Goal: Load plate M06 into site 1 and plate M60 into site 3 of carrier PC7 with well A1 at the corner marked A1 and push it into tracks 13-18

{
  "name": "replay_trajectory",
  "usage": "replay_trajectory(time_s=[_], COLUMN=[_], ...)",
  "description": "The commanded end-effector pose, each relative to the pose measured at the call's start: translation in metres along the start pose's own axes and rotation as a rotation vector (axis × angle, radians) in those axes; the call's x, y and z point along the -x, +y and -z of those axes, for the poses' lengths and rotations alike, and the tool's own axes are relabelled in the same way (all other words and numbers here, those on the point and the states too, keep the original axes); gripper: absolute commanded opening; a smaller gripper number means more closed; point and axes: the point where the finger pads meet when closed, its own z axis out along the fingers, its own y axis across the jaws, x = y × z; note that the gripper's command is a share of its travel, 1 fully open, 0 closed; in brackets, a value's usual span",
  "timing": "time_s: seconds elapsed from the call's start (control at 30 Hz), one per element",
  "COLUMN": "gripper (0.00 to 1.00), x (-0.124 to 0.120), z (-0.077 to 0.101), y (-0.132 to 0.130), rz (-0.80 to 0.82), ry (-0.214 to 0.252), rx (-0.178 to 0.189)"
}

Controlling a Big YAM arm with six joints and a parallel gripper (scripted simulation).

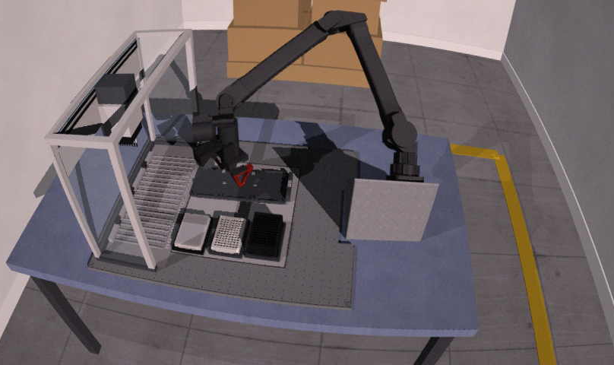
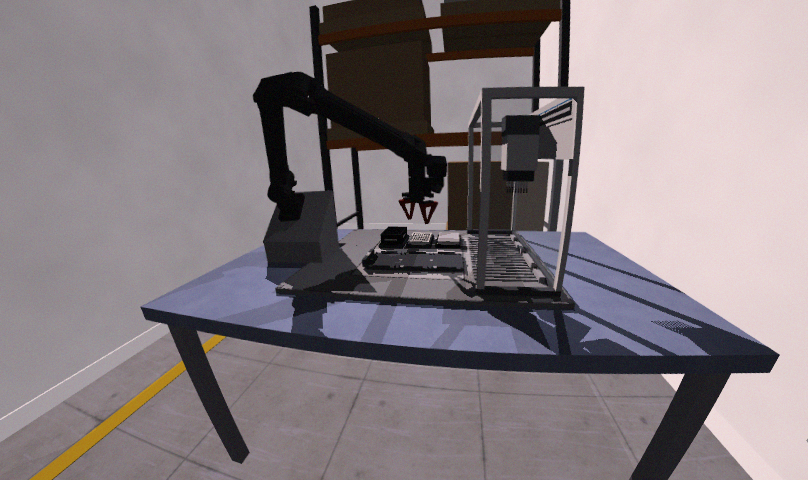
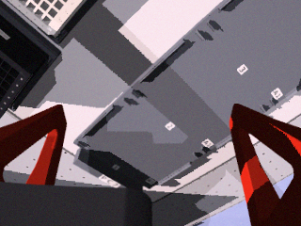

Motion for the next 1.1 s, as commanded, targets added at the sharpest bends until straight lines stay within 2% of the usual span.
replay_trajectory(time_s=[0.0, 0.23, 0.3, 0.67, 0.93, 0.97, 1.07], gripper=[1.0, 1.0, 1.0, 1.0, 1.0, 1.0, 1.0], x=[0.01, 0.01, 0.01, 0.01, 0.008, 0.002, 0.001], z=[0.013, 0.012, 0.012, 0.012, 0.012, -0.007, -0.016], y=[-0.01, -0.01, -0.01, -0.01, -0.009, -0.003, -0.001], rz=[0.154, 0.388, 0.388, 0.755, 0.752, 0.764, 0.767], ry=[-0.032, -0.029, -0.029, -0.023, -0.019, -0.003, 0.0], rx=[-0.026, -0.029, -0.029, -0.034, -0.027, -0.002, 0.001])
